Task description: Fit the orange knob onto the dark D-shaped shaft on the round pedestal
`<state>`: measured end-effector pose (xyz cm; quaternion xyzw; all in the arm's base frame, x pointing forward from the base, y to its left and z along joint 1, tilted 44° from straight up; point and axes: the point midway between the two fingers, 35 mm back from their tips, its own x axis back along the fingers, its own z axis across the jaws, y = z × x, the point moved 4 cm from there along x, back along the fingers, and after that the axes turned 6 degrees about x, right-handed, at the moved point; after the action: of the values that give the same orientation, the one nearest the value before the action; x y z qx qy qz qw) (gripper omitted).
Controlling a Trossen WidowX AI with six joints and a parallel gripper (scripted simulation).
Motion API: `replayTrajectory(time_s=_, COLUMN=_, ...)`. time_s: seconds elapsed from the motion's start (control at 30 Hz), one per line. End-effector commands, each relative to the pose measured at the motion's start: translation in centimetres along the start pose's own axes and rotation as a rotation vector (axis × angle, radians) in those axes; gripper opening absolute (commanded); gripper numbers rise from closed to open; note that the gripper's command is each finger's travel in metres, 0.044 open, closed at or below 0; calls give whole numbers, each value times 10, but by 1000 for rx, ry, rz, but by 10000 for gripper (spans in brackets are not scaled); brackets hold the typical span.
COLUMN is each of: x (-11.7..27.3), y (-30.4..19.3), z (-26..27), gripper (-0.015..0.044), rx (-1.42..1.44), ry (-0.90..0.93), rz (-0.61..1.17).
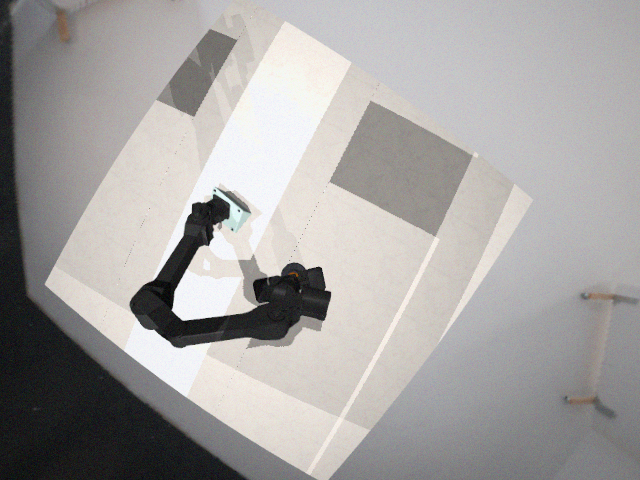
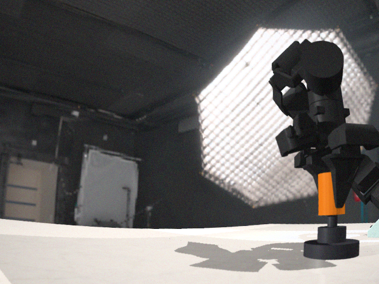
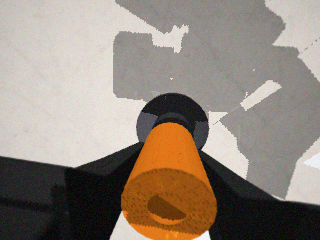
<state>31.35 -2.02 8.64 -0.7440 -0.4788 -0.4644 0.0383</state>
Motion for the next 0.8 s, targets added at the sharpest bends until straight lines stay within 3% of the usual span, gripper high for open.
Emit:
replayTrajectory(time_s=0.0, x=-1, y=-1, z=0, gripper=0, rx=-3, ry=0, rz=-1)
replayTrajectory(time_s=0.77, x=3, y=-2, z=1, gripper=0, rx=-213, ry=0, rz=0)
